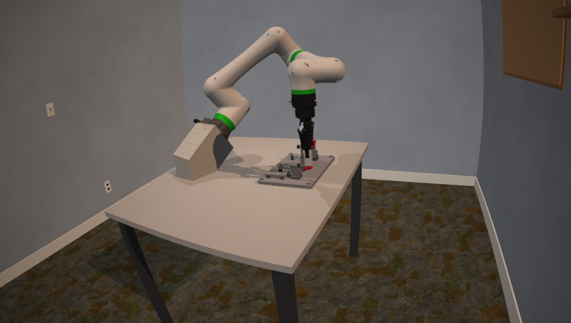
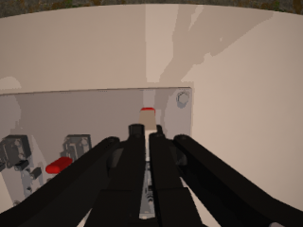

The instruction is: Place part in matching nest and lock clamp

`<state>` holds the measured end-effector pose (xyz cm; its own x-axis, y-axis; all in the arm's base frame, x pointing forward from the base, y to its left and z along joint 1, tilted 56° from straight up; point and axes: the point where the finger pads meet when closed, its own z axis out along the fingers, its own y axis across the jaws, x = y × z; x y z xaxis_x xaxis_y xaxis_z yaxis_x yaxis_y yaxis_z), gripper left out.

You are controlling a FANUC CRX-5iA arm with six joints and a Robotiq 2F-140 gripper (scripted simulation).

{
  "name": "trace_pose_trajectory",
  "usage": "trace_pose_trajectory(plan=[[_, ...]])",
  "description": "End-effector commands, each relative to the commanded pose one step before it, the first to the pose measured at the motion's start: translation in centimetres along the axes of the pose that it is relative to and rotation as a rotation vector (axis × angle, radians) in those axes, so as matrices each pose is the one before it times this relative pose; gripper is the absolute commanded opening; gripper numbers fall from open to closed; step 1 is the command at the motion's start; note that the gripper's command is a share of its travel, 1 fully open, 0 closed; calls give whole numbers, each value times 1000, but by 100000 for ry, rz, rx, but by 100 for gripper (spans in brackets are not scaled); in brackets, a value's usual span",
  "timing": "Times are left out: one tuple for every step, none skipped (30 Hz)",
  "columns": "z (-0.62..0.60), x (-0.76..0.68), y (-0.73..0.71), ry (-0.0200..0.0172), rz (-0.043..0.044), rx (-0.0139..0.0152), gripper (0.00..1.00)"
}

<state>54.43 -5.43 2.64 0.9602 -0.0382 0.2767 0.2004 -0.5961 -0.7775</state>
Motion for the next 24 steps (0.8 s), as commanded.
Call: trace_pose_trajectory(plan=[[-23,8,14,34,3,-35,0],[13,0,0,0,0,0,0],[27,0,0,0,0,0,0],[37,0,0,0,0,0,0],[41,0,0,0,0,0,0],[37,0,0,0,0,0,0],[27,0,0,0,0,0,0],[13,0,0,0,0,0,0],[2,0,0,0,0,0,0],[0,0,0,0,0,0,0],[0,0,0,0,0,0,0],[0,0,0,0,0,0,0],[0,0,0,0,0,0,0],[0,0,0,0,0,0,0],[0,0,0,0,0,0,0],[0,0,0,0,0,0,0],[0,0,0,0,0,0,0],[0,0,0,0,0,0,0],[0,0,0,0,0,0,0],[0,0,0,0,0,0,0],[2,0,0,0,0,0,0],[13,0,0,0,0,0,0],[27,0,0,0,0,0,0],[37,0,0,0,0,0,0]])
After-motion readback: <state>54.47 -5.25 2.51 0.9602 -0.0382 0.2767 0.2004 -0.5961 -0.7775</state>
